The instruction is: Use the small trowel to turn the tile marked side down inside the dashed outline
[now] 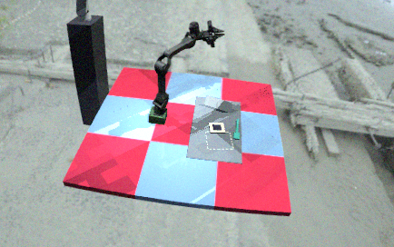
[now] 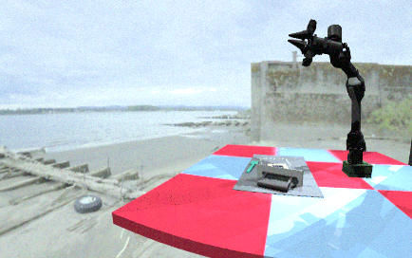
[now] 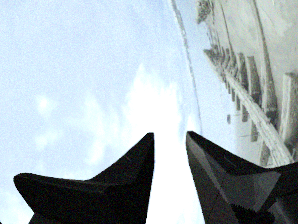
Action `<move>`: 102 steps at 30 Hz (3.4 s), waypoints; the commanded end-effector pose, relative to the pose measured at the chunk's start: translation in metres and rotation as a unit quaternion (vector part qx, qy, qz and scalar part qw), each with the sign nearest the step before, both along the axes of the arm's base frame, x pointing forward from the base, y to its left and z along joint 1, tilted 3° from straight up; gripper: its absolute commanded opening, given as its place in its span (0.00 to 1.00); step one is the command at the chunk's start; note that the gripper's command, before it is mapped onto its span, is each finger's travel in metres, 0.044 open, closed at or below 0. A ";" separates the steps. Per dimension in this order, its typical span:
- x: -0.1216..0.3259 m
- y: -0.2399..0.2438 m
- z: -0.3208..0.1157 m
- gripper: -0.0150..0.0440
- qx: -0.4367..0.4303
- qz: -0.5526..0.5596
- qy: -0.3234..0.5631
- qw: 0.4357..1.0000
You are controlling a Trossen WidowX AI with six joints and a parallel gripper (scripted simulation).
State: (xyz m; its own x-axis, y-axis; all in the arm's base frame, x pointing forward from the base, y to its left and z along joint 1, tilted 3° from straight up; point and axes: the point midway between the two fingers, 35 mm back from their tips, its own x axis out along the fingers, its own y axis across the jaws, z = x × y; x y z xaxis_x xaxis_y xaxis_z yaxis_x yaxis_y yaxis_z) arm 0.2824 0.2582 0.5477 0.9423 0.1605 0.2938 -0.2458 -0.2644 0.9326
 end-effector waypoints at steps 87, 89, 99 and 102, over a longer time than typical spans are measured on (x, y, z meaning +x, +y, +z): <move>0.079 0.125 -0.304 0.42 -0.940 0.230 -0.238 0.085; 0.078 0.124 -0.312 0.42 -0.936 0.241 -0.251 0.055; 0.073 0.120 -0.349 0.42 -0.895 0.296 -0.323 -0.085; 0.071 0.118 -0.360 0.42 -0.876 0.312 -0.346 -0.124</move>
